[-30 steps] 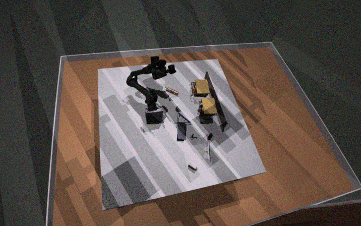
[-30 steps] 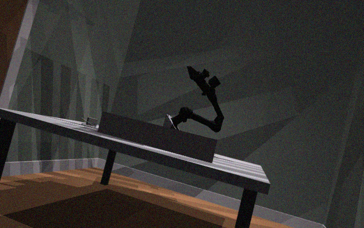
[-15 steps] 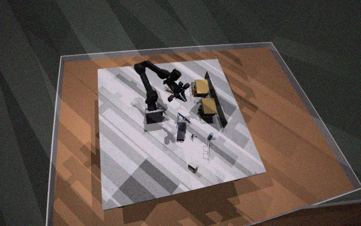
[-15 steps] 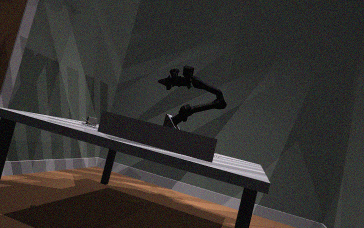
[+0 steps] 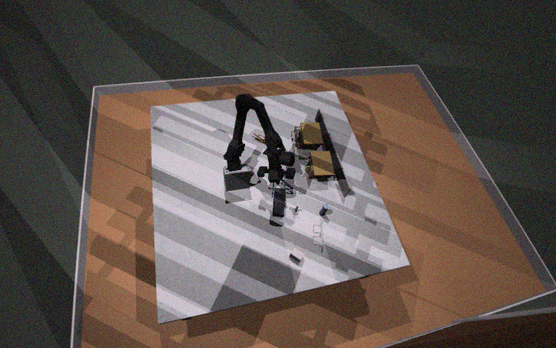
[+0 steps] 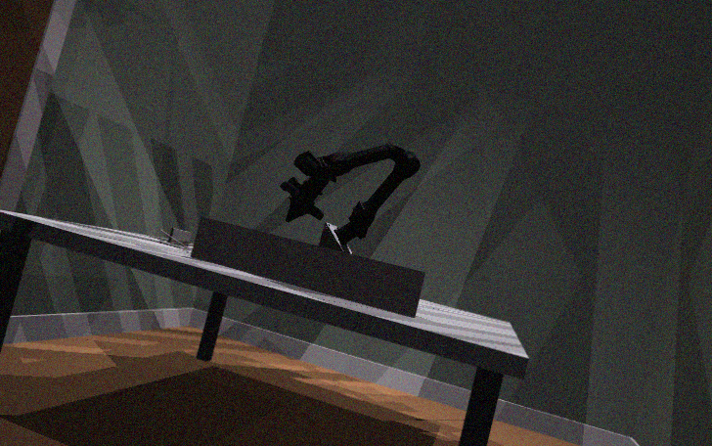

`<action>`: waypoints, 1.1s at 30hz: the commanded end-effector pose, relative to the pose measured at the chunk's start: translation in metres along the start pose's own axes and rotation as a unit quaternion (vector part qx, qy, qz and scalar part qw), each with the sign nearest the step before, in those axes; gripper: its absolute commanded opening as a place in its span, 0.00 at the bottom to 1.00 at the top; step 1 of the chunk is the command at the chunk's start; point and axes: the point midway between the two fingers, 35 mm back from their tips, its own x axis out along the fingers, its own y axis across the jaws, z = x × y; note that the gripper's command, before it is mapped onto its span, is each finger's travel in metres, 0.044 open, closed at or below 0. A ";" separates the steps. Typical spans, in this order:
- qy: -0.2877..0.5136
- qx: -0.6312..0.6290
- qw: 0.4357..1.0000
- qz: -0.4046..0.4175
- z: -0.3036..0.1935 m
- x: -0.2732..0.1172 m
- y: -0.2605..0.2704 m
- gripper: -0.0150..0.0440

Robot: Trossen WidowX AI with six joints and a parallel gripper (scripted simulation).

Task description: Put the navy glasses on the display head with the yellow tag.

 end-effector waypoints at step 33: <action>0.089 0.227 0.952 -0.183 -0.026 0.091 -0.066 0.25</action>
